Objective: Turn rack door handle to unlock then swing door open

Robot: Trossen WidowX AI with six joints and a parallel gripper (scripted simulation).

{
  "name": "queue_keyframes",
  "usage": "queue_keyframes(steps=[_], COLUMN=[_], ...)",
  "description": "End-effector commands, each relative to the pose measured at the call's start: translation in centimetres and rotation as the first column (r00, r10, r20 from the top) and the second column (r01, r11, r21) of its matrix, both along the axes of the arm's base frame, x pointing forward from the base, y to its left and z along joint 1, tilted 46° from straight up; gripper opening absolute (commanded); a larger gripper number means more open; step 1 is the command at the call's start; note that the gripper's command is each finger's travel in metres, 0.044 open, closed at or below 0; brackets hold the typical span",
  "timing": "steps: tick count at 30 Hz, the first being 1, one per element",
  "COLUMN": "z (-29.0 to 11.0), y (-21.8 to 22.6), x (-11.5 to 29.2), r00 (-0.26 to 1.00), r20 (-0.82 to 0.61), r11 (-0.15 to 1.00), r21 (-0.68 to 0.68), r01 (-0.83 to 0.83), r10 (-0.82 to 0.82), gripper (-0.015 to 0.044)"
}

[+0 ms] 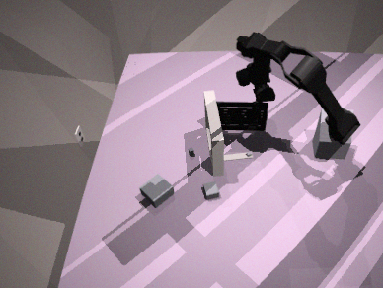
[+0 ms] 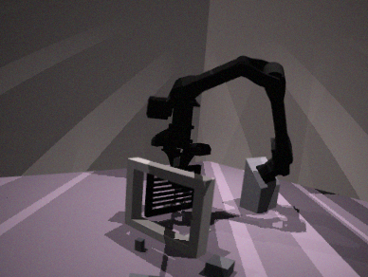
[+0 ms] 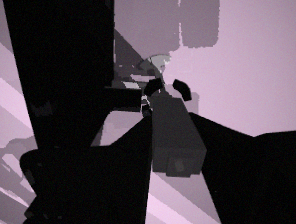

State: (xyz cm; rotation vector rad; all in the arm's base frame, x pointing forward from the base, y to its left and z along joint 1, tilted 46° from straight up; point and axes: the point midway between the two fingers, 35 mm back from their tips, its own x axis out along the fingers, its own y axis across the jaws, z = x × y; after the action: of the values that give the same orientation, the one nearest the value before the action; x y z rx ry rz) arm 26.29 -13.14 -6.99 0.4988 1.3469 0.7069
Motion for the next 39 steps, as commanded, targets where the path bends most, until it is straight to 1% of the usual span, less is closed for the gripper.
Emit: queue_keyframes(steps=[1,9,22,32,33,39], z=[-0.7,-1.7,-1.7,-1.7,-1.7,-1.2], y=[-0.8,-1.8,-1.8,-1.8,-1.8,-2.3], x=[0.5,1.1,1.2,1.2,1.2,1.2], r00=[0.997,0.985,0.984,0.984,0.984,0.984], r20=[0.057,0.125,0.126,0.126,0.126,0.126], r11=[0.998,0.992,0.992,0.992,0.992,0.992], r21=[-0.006,-0.020,-0.020,-0.020,-0.020,-0.021], r01=[-0.055,-0.121,-0.122,-0.122,-0.122,-0.122], r10=[0.055,0.123,0.124,0.124,0.124,0.124], gripper=[0.0013,0.0013,0.0013,0.0275,0.0284,0.0284])
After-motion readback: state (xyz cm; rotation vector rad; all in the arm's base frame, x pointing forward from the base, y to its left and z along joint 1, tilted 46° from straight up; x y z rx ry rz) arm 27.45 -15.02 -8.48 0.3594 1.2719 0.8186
